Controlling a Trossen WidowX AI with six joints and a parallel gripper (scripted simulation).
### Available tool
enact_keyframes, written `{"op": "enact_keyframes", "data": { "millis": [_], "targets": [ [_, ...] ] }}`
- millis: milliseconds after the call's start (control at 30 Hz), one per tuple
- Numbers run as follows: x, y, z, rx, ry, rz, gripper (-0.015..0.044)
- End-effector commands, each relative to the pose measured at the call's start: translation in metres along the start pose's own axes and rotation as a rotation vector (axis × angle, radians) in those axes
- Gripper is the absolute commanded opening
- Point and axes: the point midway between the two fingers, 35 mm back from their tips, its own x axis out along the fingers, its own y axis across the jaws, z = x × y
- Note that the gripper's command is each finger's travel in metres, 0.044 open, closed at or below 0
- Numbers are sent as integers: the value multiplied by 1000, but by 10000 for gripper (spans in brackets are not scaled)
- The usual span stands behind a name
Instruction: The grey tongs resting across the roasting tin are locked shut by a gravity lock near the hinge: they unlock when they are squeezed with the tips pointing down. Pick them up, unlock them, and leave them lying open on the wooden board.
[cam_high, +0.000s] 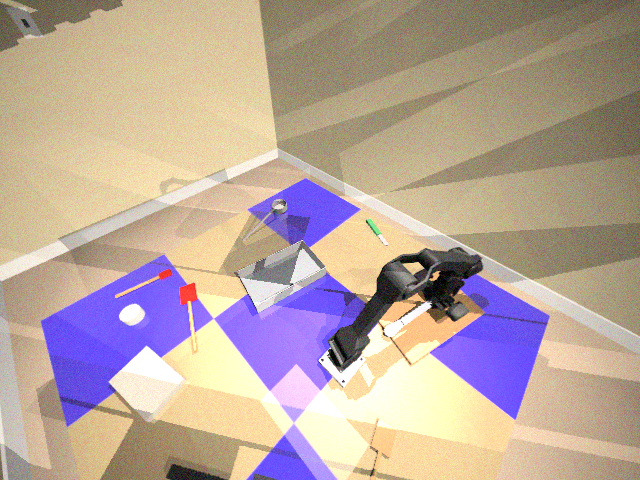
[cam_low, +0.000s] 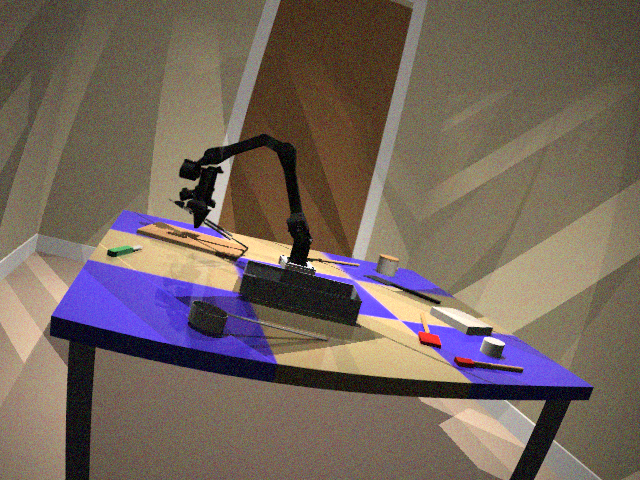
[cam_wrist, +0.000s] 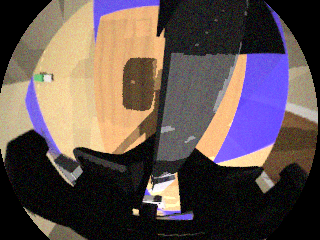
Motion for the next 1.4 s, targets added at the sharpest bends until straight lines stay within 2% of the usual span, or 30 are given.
{"op": "enact_keyframes", "data": {
  "millis": [0, 667, 900, 1100, 1267, 1367],
  "targets": [
    [0, 0, 0, 0, 0, 0, -97],
    [0, 0, 0, 0, 0, 0, 427],
    [-9, 12, 4, 0, 0, 1, 440],
    [-60, 80, 14, -2, -2, 2, 440],
    [-101, 136, 3, -5, 3, 7, 440],
    [-112, 150, -2, -6, 5, 9, 440]
  ]
}}
